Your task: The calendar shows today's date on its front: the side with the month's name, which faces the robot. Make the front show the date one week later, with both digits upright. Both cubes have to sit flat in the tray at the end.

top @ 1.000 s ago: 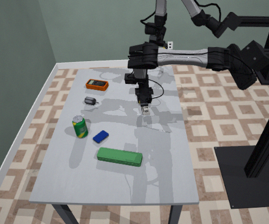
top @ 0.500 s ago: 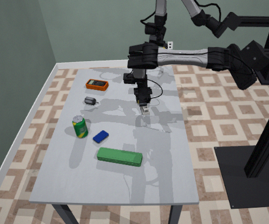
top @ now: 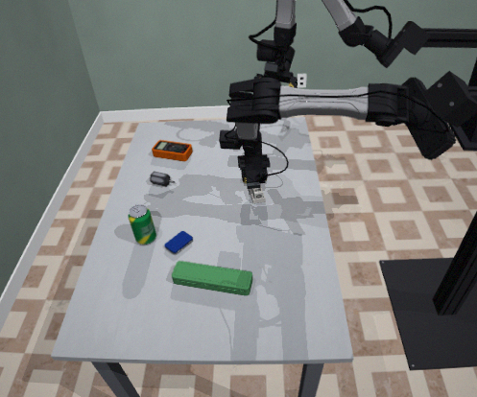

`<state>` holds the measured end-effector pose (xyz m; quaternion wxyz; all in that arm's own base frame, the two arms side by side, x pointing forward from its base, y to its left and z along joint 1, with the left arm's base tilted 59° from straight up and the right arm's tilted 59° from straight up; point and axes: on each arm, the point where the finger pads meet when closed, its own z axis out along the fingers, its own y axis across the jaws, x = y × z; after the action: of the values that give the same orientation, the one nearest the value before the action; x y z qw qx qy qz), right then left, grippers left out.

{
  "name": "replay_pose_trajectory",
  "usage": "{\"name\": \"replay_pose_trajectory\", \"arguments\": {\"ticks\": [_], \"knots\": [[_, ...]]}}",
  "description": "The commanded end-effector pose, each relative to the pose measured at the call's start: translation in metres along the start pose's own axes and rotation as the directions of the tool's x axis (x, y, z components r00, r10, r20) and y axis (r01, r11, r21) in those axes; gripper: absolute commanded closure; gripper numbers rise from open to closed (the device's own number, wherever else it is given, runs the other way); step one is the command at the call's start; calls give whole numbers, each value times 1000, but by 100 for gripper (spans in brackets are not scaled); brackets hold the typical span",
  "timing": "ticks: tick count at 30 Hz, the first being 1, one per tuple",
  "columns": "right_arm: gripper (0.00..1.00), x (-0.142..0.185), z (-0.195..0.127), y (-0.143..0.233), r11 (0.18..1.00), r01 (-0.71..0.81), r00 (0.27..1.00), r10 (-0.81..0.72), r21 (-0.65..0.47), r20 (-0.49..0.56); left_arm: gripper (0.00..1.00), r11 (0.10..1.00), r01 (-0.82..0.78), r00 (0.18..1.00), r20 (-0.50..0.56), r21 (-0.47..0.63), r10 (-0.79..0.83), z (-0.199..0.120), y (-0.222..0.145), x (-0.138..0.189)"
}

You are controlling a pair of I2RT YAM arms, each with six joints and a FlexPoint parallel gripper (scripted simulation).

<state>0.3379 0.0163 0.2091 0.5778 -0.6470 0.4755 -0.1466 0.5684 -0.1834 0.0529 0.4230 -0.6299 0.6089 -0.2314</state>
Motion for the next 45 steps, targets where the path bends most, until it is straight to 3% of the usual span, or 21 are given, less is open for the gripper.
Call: {"name": "replay_pose_trajectory", "arguments": {"ticks": [1, 3, 6, 10, 11, 15, 23, 30, 32, 37, 45], "knots": [[0, -7, -4, -14, 998, 50, 999, -50, 25, -7, 80, 999, 32, 999, 3, 36, -32, 6, -15, -8], [0, -7, -4, -14, 998, 50, 999, -50, 25, -7, 80, 999, 32, 999, -2, 44, -32, -13, -24, 4], [0, -7, -4, -14, 998, 50, 999, -50, 25, -7, 46, 999, 20, 1000, -9, 34, -19, -17, -18, 8], [0, -7, -4, -14, 998, 50, 999, -50, 25, -7, 45, 999, 17, 1000, -9, 34, -17, -43, -18, 7], [0, -7, -4, -14, 998, 50, 999, -50, 25, -7, 35, 999, 17, 1000, -9, 34, -17, -44, -18, 6], [0, -7, -4, -14, 998, 50, 999, -50, 25, -7, 35, 999, 17, 1000, -9, 34, -17, -52, -17, 6], [0, -7, -4, -14, 998, 51, 999, -50, 25, -7, 35, 999, 11, 1000, -2, 35, -11, -110, -12, 1], [0, -10, -4, -7, 999, 32, 999, -32, 27, 20, 35, 971, -206, 977, 80, 117, 198, -123, -23, -2], [0, -10, -4, -7, 999, 32, 999, -32, 27, 20, 35, 971, -206, 977, 80, 117, 198, -123, -23, -2], [0, -10, -4, -8, 999, 37, 999, -37, 29, 20, 35, 889, -436, 894, 177, 140, 411, -121, -16, 0], [0, -5, -1, -3, 1000, 17, 1000, -17, 13, 13, 35, 664, -739, 661, 314, 114, 682, -120, 4, 1]]}}
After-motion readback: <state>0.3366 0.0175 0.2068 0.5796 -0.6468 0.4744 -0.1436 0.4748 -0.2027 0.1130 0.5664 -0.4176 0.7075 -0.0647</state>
